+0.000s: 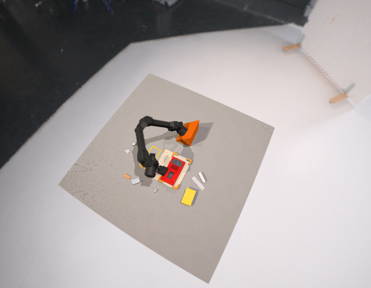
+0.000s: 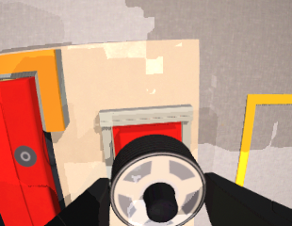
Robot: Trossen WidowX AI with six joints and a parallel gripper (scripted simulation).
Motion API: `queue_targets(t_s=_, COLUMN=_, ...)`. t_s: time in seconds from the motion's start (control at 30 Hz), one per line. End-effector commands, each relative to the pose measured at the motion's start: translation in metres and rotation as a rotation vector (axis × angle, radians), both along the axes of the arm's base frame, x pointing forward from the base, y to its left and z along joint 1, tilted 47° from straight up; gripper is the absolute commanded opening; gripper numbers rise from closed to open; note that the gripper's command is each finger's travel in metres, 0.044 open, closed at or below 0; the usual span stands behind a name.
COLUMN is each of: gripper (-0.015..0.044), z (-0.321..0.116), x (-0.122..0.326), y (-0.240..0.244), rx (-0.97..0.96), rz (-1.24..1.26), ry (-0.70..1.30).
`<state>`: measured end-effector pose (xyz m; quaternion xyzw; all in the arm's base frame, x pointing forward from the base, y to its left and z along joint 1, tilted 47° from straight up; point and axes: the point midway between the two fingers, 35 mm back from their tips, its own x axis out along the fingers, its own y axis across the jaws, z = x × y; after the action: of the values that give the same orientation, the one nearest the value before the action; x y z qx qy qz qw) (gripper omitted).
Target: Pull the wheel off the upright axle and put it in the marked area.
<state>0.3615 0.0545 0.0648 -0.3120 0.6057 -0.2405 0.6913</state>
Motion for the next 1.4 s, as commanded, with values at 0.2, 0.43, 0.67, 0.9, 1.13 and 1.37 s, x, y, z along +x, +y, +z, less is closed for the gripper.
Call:
queue_targets(t_s=0.2, gripper=0.0000, z=0.0055, x=-0.0019, y=0.0077, rx=0.004, rz=0.010, ry=-0.002)
queue_targets(t_s=0.43, gripper=0.0000, z=0.0070, x=-0.0023, y=0.0094, rx=0.004, rz=0.011, ry=-0.003)
queue_targets(t_s=0.67, gripper=0.0000, z=0.0086, x=-0.0026, y=0.0110, rx=0.004, rz=0.011, ry=-0.003)
queue_targets(t_s=0.9, gripper=0.0000, z=0.0102, x=-0.0030, y=0.0127, rx=0.003, rz=0.012, ry=-0.003)
queue_targets(t_s=1.13, gripper=0.0000, z=0.0118, x=-0.0034, y=0.0144, rx=0.003, rz=0.012, ry=-0.004)
queue_targets(t_s=1.37, gripper=0.0000, z=0.0134, x=-0.0038, y=0.0160, rx=0.003, rz=0.013, ry=-0.004)
